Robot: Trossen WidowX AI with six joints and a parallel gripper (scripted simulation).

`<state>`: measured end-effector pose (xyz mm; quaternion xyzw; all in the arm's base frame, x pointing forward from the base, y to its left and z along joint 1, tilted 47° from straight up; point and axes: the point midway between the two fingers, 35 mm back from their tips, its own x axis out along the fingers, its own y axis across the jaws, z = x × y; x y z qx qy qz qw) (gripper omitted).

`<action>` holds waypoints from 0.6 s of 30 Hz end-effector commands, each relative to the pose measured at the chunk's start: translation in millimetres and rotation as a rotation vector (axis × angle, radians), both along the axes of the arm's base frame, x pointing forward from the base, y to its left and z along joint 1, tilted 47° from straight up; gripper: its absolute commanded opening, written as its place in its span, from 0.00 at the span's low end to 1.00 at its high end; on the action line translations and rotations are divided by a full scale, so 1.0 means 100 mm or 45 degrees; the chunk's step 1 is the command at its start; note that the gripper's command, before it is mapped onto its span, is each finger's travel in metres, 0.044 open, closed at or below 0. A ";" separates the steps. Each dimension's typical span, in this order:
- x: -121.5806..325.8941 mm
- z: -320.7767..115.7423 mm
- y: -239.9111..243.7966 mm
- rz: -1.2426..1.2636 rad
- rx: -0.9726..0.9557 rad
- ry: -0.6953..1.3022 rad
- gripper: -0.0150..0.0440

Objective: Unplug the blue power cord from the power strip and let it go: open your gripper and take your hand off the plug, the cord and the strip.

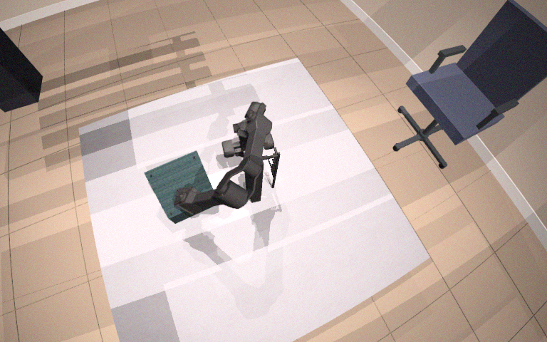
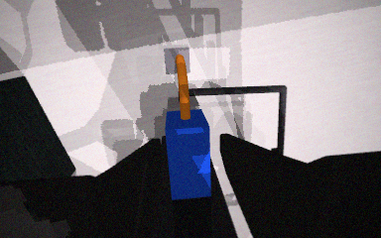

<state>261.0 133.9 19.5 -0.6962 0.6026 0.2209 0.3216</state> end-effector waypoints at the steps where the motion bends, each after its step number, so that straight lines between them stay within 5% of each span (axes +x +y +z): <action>1: -0.01 0.02 -0.03 0.006 -0.008 0.006 0.53; 13: 0.01 -0.06 -0.12 0.006 -0.008 0.005 0.53; 18: 0.01 -0.04 -0.09 0.000 -0.004 0.004 0.34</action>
